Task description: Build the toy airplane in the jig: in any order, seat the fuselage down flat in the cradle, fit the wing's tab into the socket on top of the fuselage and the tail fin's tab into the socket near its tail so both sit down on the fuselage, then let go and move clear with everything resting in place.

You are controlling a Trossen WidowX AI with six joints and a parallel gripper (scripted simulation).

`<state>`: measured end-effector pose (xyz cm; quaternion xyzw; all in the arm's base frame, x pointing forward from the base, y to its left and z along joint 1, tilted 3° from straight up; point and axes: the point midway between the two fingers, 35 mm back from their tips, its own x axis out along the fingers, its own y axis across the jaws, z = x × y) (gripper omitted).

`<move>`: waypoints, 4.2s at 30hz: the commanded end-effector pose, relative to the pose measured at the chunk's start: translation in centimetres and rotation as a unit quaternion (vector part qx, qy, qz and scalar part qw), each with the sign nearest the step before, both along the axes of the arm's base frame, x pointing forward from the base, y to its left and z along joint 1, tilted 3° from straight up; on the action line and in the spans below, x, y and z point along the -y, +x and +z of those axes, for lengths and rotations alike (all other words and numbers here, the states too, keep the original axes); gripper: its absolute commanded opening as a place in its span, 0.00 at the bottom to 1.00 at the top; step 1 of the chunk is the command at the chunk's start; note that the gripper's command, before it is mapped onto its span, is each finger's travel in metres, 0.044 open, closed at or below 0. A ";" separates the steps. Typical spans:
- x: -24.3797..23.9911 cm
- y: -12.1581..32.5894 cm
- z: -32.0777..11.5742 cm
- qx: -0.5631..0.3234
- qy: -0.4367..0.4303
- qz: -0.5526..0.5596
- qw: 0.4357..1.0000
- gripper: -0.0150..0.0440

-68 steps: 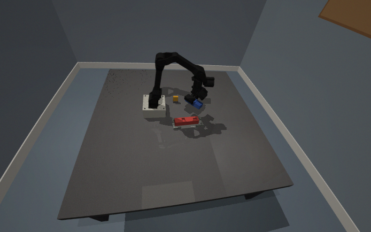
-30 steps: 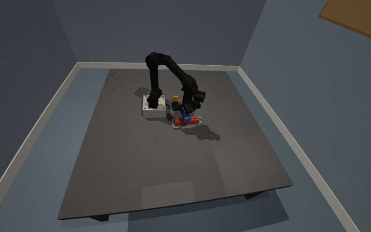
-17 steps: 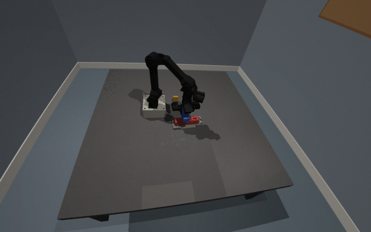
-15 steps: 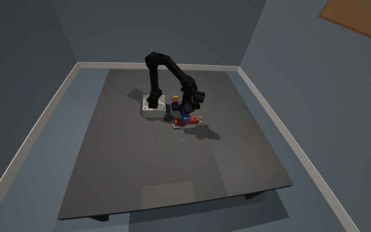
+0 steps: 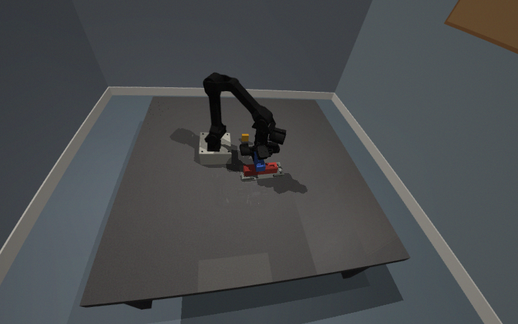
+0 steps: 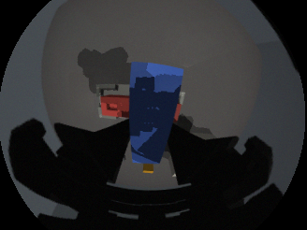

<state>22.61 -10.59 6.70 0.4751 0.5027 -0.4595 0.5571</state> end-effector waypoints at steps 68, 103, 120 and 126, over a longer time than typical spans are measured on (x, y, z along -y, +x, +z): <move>0.1 -0.2 5.3 -0.001 0.003 0.006 1.000 1.00; -2.6 0.8 4.9 -0.021 -0.043 0.673 0.738 1.00; -21.0 -2.2 4.1 -0.017 -0.035 0.673 0.739 1.00; -24.7 -5.1 3.9 -0.015 -0.035 0.673 0.739 1.00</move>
